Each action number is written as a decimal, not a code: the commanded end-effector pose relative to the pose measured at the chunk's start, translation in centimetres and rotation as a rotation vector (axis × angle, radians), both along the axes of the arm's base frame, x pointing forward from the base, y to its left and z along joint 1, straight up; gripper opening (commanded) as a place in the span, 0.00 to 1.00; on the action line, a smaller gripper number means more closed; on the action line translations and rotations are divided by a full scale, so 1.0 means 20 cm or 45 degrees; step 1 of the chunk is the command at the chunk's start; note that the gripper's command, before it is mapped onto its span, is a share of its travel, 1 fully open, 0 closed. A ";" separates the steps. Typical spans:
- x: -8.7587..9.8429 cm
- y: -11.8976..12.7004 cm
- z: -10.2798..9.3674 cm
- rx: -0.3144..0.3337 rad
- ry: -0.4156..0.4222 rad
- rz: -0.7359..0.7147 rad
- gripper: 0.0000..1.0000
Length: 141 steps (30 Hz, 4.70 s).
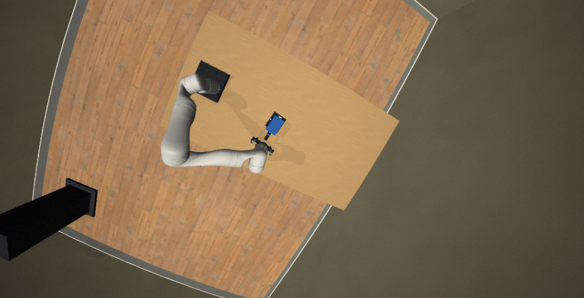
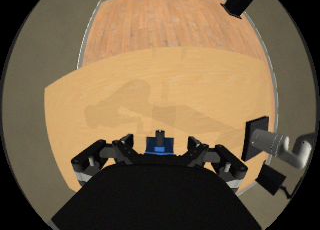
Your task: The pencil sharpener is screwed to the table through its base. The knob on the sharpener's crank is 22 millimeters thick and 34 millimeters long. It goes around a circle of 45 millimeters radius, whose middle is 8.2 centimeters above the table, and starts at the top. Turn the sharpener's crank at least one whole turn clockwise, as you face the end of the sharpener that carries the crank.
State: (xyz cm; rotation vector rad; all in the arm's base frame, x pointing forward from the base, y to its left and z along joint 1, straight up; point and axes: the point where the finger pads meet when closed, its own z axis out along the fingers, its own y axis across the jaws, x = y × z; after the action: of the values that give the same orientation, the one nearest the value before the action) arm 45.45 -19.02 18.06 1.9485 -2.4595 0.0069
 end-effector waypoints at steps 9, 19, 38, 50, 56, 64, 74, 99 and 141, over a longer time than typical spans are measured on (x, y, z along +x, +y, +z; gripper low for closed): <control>0.01 0.02 0.00 0.000 -0.004 0.012 0.00; 0.01 0.02 0.00 0.000 -0.004 0.012 0.00; 0.01 0.02 0.00 0.000 -0.004 0.012 0.00; 0.01 0.02 0.00 0.000 -0.004 0.012 0.00; 0.01 0.02 0.00 0.000 -0.004 0.012 0.53; 0.01 0.02 0.00 0.000 -0.004 0.012 0.53; 0.01 0.02 0.00 0.000 -0.004 0.012 0.53; 0.01 0.02 -0.02 0.000 -0.004 0.012 0.53; 0.01 0.02 -0.23 0.000 -0.004 0.012 0.53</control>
State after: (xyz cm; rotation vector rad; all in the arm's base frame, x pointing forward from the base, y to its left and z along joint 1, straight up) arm 45.73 -18.67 13.49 1.9598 -2.4536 0.0114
